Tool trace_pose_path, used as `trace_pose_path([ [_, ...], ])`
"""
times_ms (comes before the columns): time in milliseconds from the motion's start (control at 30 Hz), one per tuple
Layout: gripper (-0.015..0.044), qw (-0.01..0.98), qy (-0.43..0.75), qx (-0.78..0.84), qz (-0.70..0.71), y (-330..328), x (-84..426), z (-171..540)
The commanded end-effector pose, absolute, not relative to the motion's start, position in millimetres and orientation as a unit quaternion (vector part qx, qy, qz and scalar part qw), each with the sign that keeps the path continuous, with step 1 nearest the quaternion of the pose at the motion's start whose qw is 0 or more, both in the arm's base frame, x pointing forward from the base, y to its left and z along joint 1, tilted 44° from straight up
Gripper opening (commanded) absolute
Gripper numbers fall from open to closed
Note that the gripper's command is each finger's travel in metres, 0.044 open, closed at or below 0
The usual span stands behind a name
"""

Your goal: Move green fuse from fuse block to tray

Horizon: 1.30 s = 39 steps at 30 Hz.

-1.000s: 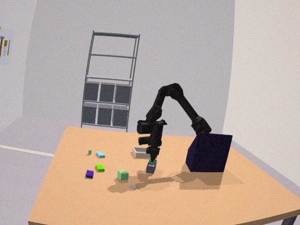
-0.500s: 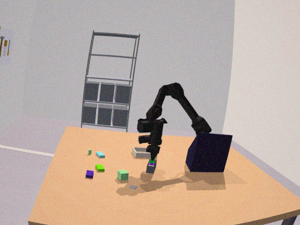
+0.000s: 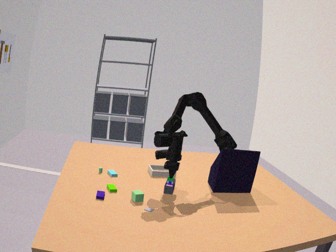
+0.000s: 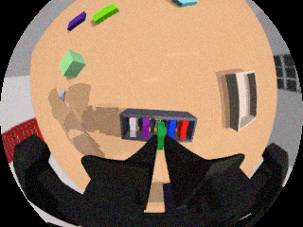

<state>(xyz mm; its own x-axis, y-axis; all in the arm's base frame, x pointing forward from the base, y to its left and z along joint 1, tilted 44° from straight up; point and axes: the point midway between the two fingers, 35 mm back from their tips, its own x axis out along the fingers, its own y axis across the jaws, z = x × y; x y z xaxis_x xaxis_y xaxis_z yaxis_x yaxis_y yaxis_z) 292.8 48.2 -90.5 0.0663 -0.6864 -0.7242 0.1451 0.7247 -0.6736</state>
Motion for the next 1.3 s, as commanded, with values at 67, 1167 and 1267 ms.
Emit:
trace_pose_path([
  [67,0.0,0.696,0.615,-0.218,-0.298,51,292,-88],
  [1167,0.0,0.697,0.616,-0.217,-0.296,65,295,-61],
  [1267,0.0,0.697,0.618,-0.214,-0.293,52,305,-46],
])
